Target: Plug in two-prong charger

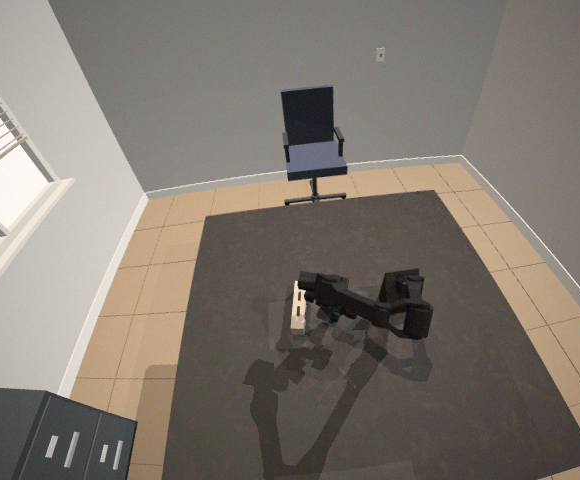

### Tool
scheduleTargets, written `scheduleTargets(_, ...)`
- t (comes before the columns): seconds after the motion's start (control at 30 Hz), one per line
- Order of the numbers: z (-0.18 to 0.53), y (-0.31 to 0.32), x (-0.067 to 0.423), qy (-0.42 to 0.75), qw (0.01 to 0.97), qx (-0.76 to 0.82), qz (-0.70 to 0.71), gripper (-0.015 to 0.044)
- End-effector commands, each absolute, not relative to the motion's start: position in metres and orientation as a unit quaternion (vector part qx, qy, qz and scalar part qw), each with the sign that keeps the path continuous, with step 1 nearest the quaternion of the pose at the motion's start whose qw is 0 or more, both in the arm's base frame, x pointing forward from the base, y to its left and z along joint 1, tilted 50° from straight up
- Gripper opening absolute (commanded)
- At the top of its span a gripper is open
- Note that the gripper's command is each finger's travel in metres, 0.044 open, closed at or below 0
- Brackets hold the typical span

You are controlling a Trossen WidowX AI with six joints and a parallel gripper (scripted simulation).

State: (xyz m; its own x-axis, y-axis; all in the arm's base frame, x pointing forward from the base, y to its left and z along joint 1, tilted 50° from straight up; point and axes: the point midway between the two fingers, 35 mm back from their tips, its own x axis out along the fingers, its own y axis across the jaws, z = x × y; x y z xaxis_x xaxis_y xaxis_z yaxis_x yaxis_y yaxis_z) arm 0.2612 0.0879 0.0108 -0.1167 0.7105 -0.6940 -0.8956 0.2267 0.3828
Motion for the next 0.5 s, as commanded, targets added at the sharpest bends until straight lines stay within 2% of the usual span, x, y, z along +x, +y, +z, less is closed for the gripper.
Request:
scheduleTargets(0.0,0.005,0.087,0.261,0.449,0.657,-0.084,0.6,0.0)
scheduleTargets(0.47,-0.009,0.084,0.261,0.517,0.658,-0.001,0.547,0.0)
